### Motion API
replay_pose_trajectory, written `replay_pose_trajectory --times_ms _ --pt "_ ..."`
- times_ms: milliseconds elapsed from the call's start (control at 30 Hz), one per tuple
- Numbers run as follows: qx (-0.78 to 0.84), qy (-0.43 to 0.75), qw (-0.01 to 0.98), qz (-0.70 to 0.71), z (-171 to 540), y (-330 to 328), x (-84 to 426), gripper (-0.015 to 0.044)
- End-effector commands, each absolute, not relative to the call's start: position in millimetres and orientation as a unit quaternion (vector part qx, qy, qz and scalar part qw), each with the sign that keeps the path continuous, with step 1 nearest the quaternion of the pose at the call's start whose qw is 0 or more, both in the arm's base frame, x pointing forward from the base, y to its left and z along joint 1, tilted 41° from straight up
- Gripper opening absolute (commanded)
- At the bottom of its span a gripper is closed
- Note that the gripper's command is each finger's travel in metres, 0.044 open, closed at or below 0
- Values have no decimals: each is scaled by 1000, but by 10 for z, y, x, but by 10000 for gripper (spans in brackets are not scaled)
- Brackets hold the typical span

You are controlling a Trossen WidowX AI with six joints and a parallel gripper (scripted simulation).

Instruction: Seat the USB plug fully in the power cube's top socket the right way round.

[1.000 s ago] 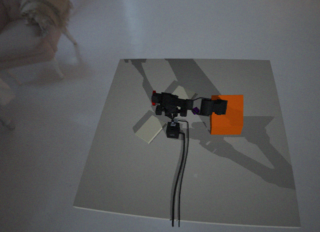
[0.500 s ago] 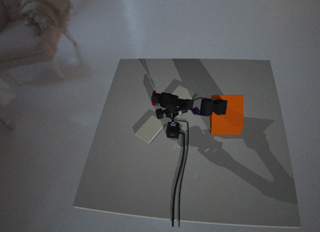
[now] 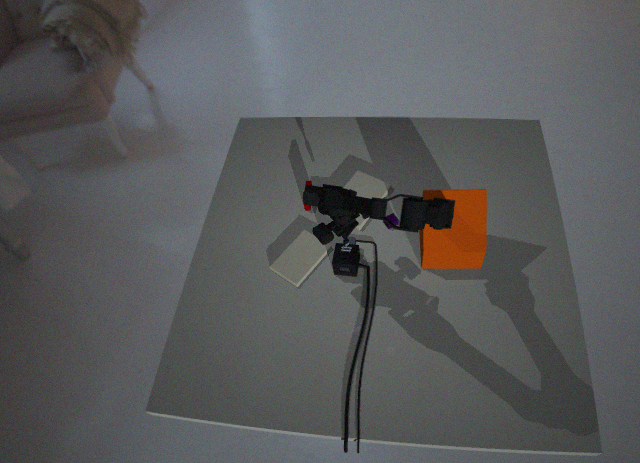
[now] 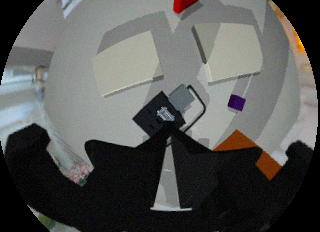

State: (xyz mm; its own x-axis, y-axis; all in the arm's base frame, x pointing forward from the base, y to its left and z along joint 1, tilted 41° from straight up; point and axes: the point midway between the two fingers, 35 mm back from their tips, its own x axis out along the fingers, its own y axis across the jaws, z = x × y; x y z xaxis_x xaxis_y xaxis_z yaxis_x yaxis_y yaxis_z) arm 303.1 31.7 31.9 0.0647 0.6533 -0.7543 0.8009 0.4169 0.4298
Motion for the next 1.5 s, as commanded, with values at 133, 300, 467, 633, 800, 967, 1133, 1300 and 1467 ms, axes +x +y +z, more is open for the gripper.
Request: replay_pose_trajectory --times_ms 133,300,467,633,800,967,1133,1300,1467 --pt "477 684 552 1 316 318 3027 0" --pt "440 683 582 46 316 318 3027 0" --pt "401 678 609 90 316 318 3027 0" --pt "360 671 634 134 316 318 3027 0" --pt "318 661 656 178 316 318 3027 0" --pt "274 648 676 221 316 318 3027 0" --pt "229 632 692 263 316 318 3027 0" --pt "184 613 706 303 316 318 3027 0" --pt "137 592 716 343 316 318 3027 0"
